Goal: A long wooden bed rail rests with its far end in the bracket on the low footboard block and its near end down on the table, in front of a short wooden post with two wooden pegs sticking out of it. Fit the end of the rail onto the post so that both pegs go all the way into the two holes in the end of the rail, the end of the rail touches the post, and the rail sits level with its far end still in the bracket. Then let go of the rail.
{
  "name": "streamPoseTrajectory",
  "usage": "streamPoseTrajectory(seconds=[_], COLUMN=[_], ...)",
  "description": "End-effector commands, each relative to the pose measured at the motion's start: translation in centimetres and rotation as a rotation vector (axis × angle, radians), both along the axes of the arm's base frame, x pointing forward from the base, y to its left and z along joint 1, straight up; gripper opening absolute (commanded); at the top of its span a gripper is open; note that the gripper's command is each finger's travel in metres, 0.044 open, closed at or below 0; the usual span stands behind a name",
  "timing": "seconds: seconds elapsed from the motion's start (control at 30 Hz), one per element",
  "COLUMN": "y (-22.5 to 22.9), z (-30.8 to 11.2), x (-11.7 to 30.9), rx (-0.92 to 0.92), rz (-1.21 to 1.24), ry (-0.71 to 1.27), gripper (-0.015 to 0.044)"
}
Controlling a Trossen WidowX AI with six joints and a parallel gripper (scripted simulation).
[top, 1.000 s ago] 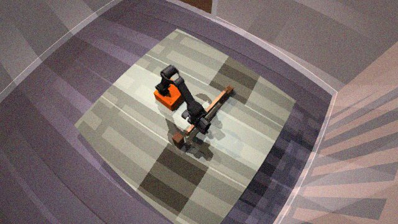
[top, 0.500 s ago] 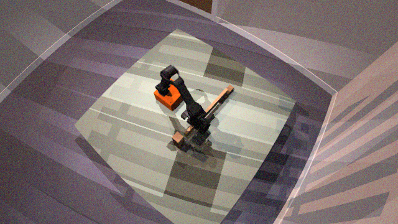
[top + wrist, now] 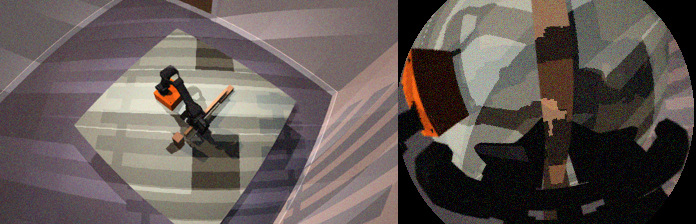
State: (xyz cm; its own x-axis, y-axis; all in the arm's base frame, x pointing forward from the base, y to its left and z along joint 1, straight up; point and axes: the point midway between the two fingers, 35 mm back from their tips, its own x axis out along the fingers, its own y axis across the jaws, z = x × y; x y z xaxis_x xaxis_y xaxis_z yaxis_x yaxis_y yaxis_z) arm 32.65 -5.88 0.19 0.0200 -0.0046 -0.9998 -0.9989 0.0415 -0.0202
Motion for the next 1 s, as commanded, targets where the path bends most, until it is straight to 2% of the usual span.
streamPoseTrajectory(seconds=[0.0,0.97], y=[-0.26,-1.16], z=[0.25,0.36], x=[0.07,0.14], rx=[-0.004,-0.005], rz=[0.002,0.002], ry=[-0.004,-0.004], gripper=[0.0000,0.0000])
